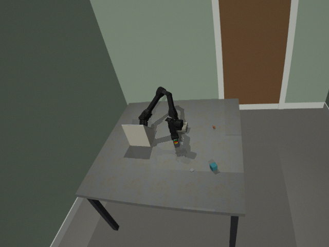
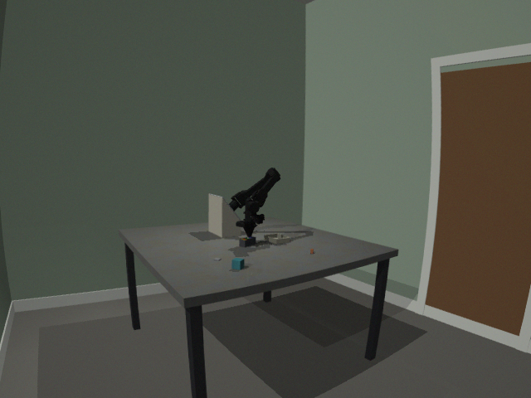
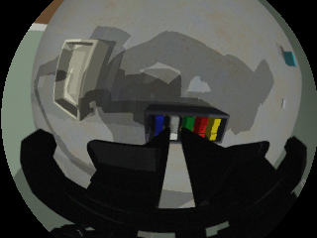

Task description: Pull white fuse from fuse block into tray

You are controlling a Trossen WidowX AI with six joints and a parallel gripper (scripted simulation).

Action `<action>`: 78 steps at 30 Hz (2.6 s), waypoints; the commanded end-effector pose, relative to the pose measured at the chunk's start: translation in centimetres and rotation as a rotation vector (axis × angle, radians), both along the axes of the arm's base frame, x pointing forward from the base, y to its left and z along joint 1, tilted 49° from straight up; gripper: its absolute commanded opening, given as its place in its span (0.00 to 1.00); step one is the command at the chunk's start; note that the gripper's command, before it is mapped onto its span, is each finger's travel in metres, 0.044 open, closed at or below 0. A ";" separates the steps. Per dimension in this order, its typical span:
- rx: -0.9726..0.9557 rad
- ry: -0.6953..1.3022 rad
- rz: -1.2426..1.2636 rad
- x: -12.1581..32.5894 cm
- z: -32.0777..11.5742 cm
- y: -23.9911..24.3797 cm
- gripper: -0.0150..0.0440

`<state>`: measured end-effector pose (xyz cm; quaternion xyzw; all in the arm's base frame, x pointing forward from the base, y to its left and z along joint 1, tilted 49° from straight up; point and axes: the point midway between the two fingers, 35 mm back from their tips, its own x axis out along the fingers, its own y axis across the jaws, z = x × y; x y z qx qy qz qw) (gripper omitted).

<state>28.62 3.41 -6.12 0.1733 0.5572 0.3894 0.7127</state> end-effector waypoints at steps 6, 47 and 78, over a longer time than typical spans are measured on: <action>0.007 0.004 -0.004 0.0 -0.4 0.5 0.36; 0.000 0.000 -0.001 0.1 -0.2 0.2 0.25; 0.001 0.002 -0.003 0.0 0.8 -1.0 0.25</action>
